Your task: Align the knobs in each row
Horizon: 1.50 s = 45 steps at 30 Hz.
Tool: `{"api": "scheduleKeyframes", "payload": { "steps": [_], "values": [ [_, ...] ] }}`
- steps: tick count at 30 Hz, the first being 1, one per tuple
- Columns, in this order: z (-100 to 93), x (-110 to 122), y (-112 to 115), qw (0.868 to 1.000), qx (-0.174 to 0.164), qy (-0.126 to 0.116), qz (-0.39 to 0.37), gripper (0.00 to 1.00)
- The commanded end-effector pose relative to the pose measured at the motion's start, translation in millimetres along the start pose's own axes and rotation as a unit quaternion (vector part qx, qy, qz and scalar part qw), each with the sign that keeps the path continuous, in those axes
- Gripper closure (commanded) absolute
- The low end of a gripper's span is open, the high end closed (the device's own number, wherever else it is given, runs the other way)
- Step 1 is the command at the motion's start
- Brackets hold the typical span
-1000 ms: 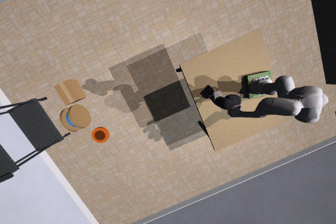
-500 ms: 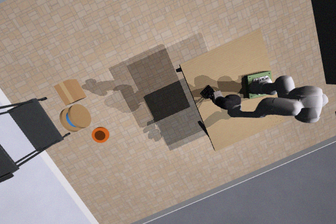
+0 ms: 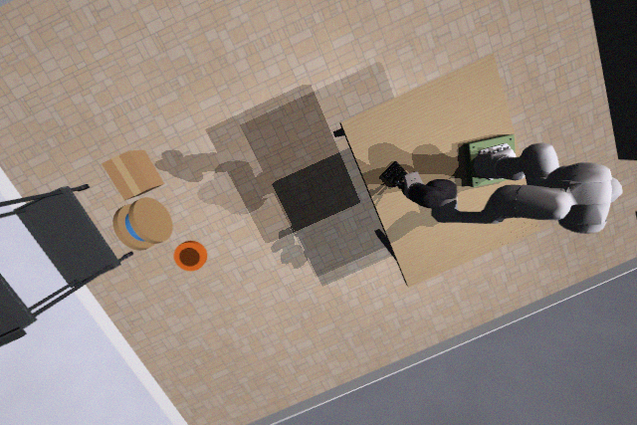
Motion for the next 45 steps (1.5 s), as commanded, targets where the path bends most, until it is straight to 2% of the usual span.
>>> {"api": "scheduleKeyframes", "payload": {
  "steps": [1, 25, 45],
  "values": [
    [0.5, 0, 1, 1.0, -0.001, 0.0, 0.0, 0.88],
    [13.5, 0, 1, 1.0, -0.001, 0.0, 0.0, 0.88],
    [14.1, 0, 1, 1.0, -0.001, 0.001, 0.0, 0.88]
  ]
}}
Point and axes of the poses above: the point where the finger pads meet when closed, its own z axis out along the fingers, its own x axis across the jaws, y = z × x, the point moved 8 cm from there along -z, back along the fingers, and after that the axes turned 1 degree about -z, right-handed, at the moved point
